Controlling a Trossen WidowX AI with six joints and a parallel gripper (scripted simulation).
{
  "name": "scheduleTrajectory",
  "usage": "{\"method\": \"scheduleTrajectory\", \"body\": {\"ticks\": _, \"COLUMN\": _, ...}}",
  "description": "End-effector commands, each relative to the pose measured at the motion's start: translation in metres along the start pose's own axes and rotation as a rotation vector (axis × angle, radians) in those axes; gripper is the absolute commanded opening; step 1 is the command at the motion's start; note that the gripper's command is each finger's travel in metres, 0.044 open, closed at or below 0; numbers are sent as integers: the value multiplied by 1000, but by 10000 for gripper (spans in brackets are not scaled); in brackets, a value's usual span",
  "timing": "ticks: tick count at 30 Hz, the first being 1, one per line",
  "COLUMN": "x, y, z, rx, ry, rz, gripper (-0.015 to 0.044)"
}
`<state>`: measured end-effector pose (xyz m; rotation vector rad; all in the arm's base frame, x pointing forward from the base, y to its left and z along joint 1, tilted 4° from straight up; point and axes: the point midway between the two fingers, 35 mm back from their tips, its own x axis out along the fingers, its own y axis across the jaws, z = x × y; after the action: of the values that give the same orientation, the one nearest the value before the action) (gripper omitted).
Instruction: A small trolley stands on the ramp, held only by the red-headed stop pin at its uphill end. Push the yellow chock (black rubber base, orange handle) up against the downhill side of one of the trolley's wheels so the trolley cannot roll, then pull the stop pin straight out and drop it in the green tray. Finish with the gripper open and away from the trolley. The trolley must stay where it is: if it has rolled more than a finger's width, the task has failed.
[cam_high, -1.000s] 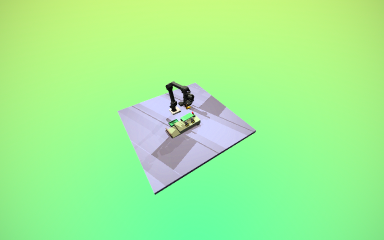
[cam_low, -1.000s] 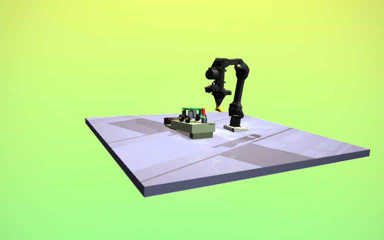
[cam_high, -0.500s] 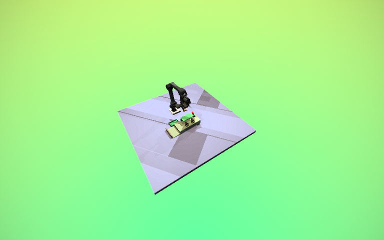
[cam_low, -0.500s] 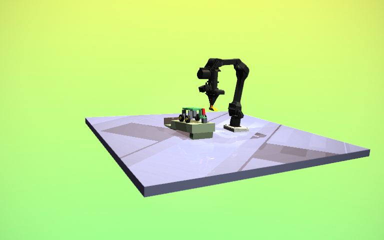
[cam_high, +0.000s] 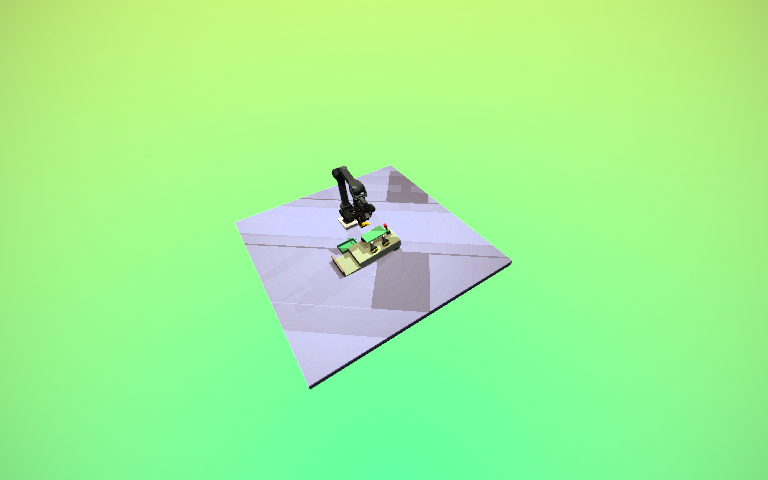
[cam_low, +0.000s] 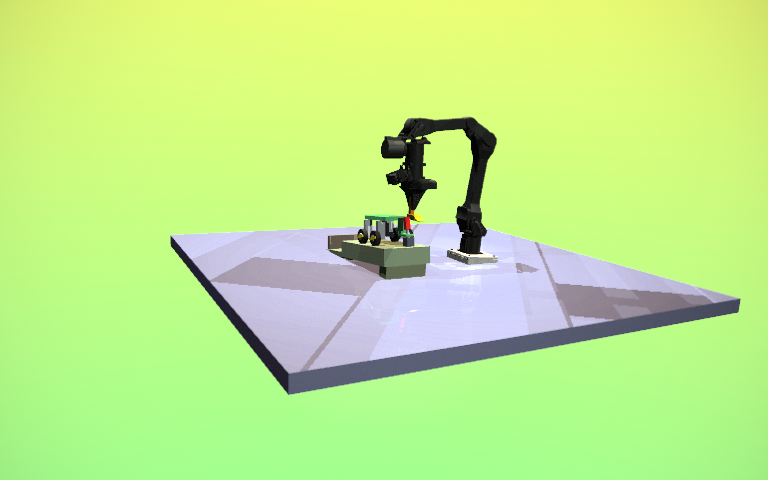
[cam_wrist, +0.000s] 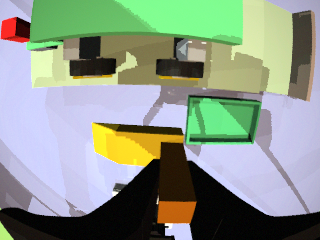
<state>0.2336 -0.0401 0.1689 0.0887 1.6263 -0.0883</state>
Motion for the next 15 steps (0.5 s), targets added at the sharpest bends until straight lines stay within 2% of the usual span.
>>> {"method": "scheduleTrajectory", "body": {"ticks": 1, "x": 1, "y": -16, "z": 3, "rx": -5, "ry": -2, "rz": -7, "gripper": 0}}
{"method": "scheduleTrajectory", "body": {"ticks": 15, "x": 7, "y": -67, "z": 12, "rx": -4, "ry": -3, "rz": -12, "gripper": 0}}
